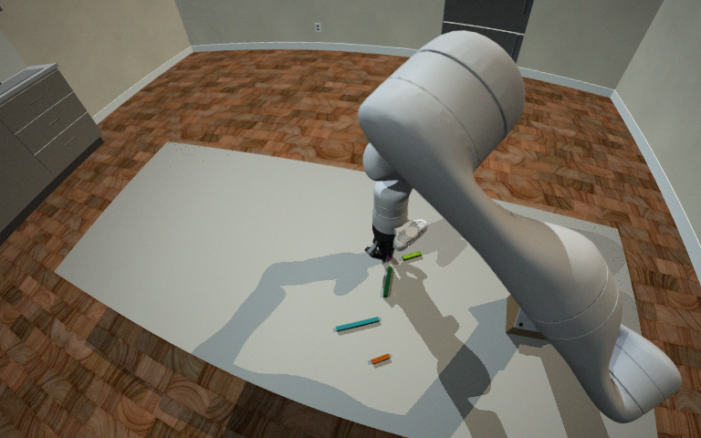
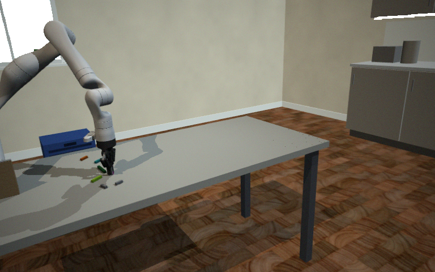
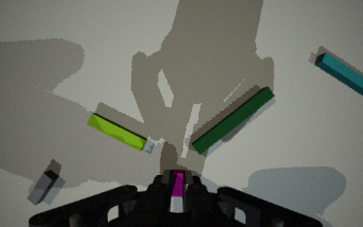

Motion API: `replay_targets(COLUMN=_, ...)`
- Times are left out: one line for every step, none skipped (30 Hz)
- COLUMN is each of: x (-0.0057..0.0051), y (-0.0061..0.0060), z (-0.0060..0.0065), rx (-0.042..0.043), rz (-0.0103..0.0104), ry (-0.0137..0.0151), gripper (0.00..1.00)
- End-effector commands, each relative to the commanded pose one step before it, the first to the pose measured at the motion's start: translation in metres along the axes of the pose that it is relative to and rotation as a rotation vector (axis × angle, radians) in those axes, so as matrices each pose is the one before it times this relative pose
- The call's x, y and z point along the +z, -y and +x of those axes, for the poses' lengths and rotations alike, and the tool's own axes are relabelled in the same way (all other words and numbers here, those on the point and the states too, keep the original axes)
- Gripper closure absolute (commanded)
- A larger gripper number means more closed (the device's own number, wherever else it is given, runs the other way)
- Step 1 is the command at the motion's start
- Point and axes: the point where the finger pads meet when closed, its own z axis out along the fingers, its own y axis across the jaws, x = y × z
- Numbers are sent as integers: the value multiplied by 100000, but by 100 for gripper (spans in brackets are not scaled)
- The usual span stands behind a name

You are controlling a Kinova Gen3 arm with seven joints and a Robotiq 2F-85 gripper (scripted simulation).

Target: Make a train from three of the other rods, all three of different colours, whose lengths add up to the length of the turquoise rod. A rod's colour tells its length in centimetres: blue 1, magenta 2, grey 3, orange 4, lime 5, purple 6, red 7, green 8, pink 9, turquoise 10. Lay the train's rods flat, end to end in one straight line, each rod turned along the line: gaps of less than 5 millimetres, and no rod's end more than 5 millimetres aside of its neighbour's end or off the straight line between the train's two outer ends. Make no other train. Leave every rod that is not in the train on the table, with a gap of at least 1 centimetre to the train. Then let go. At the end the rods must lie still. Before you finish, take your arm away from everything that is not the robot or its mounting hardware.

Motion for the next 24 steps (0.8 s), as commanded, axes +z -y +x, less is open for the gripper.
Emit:
replay_targets(x=-426, y=9, z=-91, rx=-5, rz=22, ry=283, gripper=95)
replay_targets(x=-302, y=0, z=0, rx=0, rz=0, ry=0, gripper=95)
replay_targets(x=-405, y=0, z=0, rx=0, rz=0, ry=0, gripper=95)
replay_targets(x=-503, y=0, z=0, rx=0, rz=0, ry=0, gripper=95)
replay_targets(x=-592, y=0, z=0, rx=0, rz=0, ry=0, gripper=95)
replay_targets(x=-667, y=0, z=0, rx=0, rz=0, ry=0, gripper=95)
replay_targets(x=-725, y=0, z=0, rx=0, rz=0, ry=0, gripper=95)
replay_targets(x=-762, y=0, z=0, rx=0, rz=0, ry=0, gripper=95)
replay_targets(x=-779, y=0, z=0, rx=0, rz=0, ry=0, gripper=95)
replay_targets(x=0, y=0, z=0, rx=0, rz=0, ry=0, gripper=95)
replay_targets(x=0, y=0, z=0, rx=0, rz=0, ry=0, gripper=95)
replay_targets(x=-774, y=0, z=0, rx=0, rz=0, ry=0, gripper=95)
replay_targets(x=-747, y=0, z=0, rx=0, rz=0, ry=0, gripper=95)
replay_targets(x=-702, y=0, z=0, rx=0, rz=0, ry=0, gripper=95)
replay_targets(x=-639, y=0, z=1, rx=-1, rz=-1, ry=0, gripper=95)
replay_targets(x=-561, y=0, z=0, rx=0, rz=0, ry=0, gripper=95)
replay_targets(x=-472, y=0, z=0, rx=0, rz=0, ry=0, gripper=95)
replay_targets(x=-377, y=0, z=-1, rx=1, rz=1, ry=0, gripper=95)
replay_targets(x=-280, y=0, z=0, rx=0, rz=0, ry=0, gripper=95)
replay_targets(x=-187, y=0, z=0, rx=0, rz=0, ry=0, gripper=95)
replay_targets(x=-106, y=0, z=0, rx=0, rz=0, ry=0, gripper=95)
replay_targets(x=-42, y=0, z=0, rx=0, rz=0, ry=0, gripper=95)
replay_targets(x=-7, y=0, z=0, rx=0, rz=0, ry=0, gripper=95)
replay_targets(x=0, y=0, z=0, rx=0, rz=0, ry=0, gripper=95)
